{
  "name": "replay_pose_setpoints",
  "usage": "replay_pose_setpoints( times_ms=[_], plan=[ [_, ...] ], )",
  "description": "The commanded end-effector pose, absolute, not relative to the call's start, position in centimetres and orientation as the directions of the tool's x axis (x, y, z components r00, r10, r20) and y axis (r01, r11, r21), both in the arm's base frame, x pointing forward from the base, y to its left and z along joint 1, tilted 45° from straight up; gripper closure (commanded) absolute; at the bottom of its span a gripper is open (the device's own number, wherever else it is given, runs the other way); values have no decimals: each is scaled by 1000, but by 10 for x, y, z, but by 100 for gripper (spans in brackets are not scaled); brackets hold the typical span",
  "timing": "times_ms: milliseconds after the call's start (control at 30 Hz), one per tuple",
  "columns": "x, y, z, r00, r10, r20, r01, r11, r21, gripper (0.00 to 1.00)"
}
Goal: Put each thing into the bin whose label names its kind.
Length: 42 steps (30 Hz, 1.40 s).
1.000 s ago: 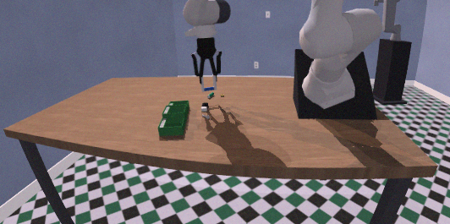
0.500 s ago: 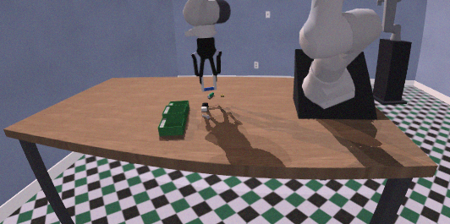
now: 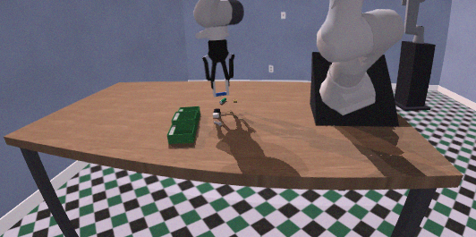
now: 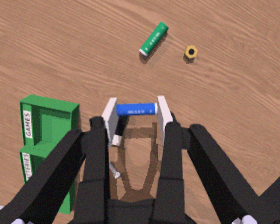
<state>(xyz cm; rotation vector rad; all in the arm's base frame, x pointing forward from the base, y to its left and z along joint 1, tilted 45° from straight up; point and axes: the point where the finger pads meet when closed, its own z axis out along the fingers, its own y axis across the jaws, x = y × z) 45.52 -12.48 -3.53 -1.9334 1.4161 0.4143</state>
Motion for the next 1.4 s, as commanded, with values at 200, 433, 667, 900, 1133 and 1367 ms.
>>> replay_pose_setpoints(
  times_ms=[200,433,667,900,1133,1367],
  plan=[
    [454,-130,-30,349,-703,-620,-926,-158,-343,71],
    [454,-130,-30,349,-703,-620,-926,-158,-343,71],
    [454,-130,-30,349,-703,-620,-926,-158,-343,71],
    [454,-130,-30,349,-703,-620,-926,-158,-343,71],
    [454,-130,-30,349,-703,-620,-926,-158,-343,71],
    [454,-130,-30,349,-703,-620,-926,-158,-343,71]
  ],
)
